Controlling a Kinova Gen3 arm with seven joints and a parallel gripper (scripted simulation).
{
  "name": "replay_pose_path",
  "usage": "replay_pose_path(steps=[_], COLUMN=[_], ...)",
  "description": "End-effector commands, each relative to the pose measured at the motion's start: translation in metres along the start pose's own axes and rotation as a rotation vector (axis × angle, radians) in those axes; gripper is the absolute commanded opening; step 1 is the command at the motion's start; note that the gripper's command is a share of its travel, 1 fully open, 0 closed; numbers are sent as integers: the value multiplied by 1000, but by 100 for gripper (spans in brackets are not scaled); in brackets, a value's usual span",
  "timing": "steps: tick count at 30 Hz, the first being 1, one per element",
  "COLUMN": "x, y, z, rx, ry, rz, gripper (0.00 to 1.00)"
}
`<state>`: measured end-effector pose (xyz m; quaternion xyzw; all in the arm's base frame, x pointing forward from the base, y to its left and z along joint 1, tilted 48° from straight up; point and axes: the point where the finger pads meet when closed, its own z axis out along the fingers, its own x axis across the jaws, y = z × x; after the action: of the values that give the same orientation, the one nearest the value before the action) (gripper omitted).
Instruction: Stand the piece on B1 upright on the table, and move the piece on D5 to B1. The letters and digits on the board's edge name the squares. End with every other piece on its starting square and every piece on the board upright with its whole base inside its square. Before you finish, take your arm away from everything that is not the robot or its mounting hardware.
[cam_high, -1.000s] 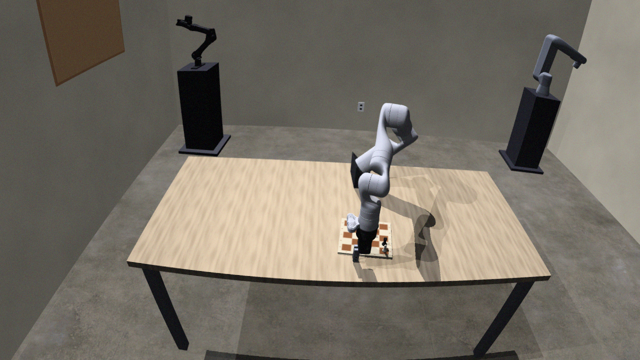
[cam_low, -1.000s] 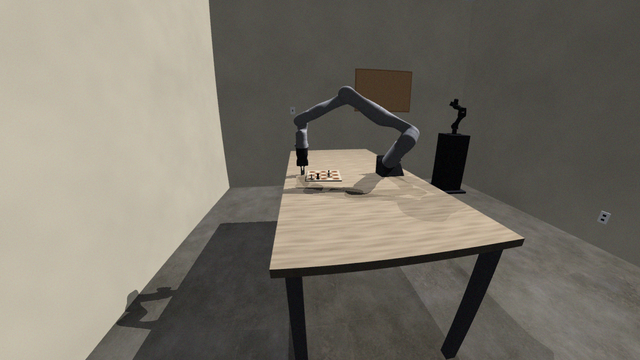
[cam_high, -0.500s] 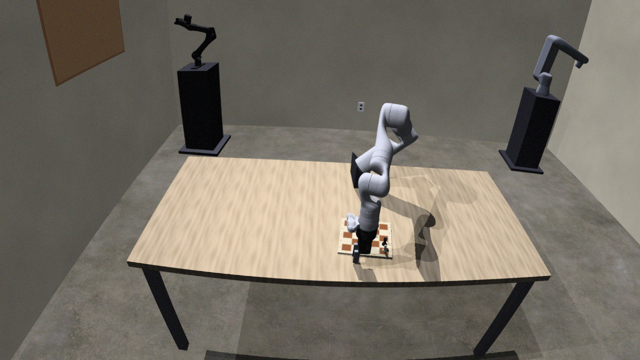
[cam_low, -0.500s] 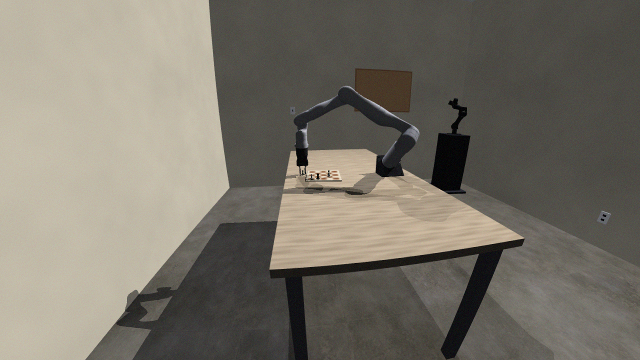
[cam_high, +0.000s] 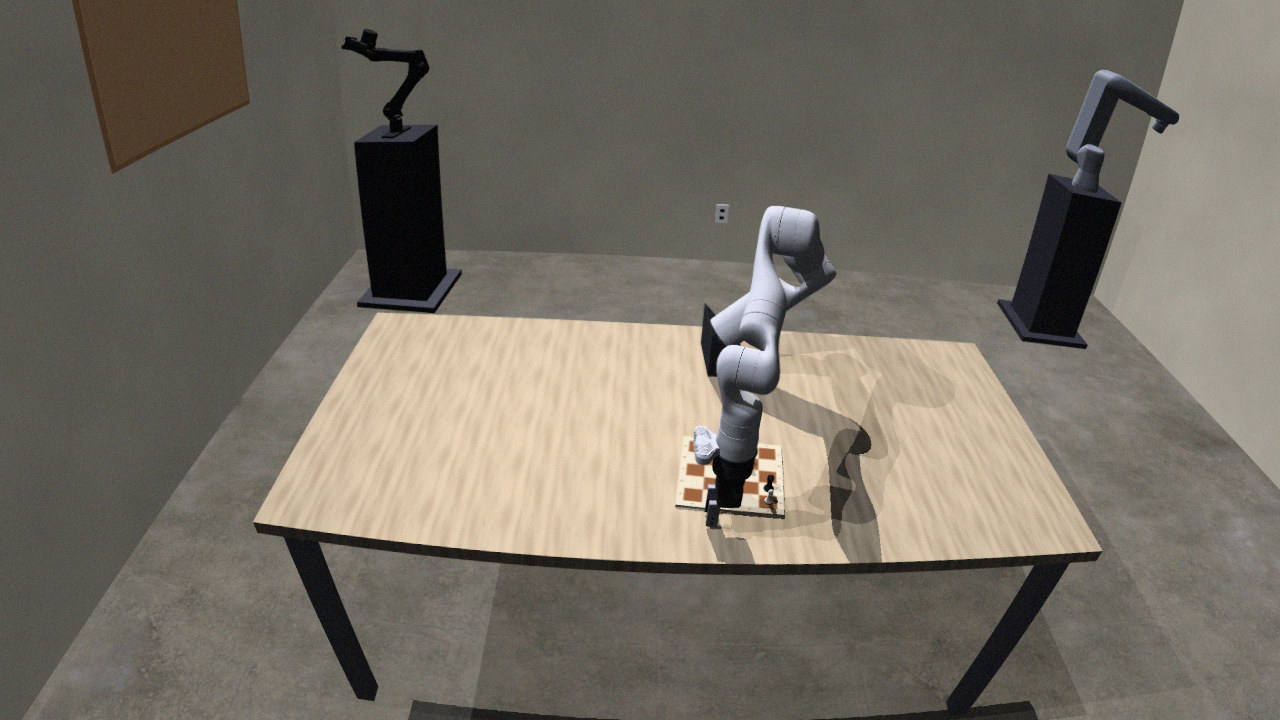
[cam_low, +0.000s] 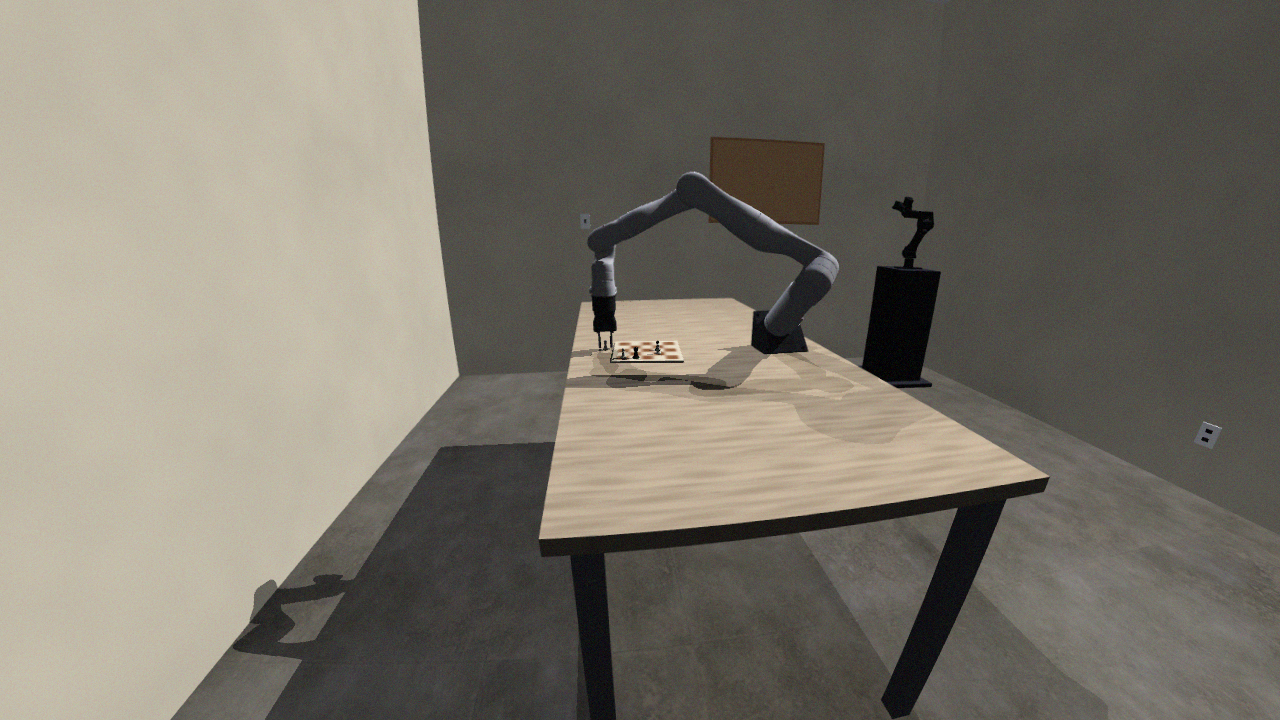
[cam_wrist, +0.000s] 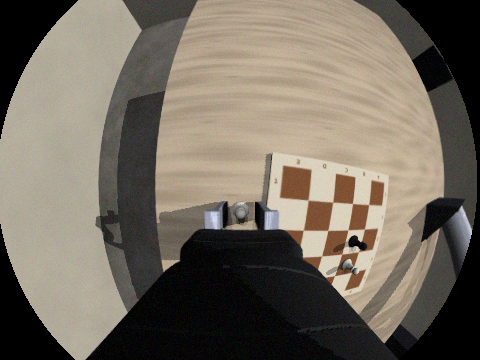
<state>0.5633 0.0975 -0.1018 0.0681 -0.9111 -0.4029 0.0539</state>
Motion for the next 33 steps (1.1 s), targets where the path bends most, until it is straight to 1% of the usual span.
replay_pose_path(steps=[1,4,6,15,19,21,29,30,33], x=[-1,-1,-1,-1,-1,-1,-1,-1,-1], y=[-1,-1,-1,-1,0,0,0,0,0], z=[-6,-17,-17,-64,-81,-86,-91,-91,-91], rx=[2,2,2,2,2,2,2,2,2], ry=[-5,-5,-5,-5,-5,-5,-5,-5,-5], rz=[0,0,0,0,0,0,0,0,0], gripper=[68,68,68,68,68,68,68,100,100])
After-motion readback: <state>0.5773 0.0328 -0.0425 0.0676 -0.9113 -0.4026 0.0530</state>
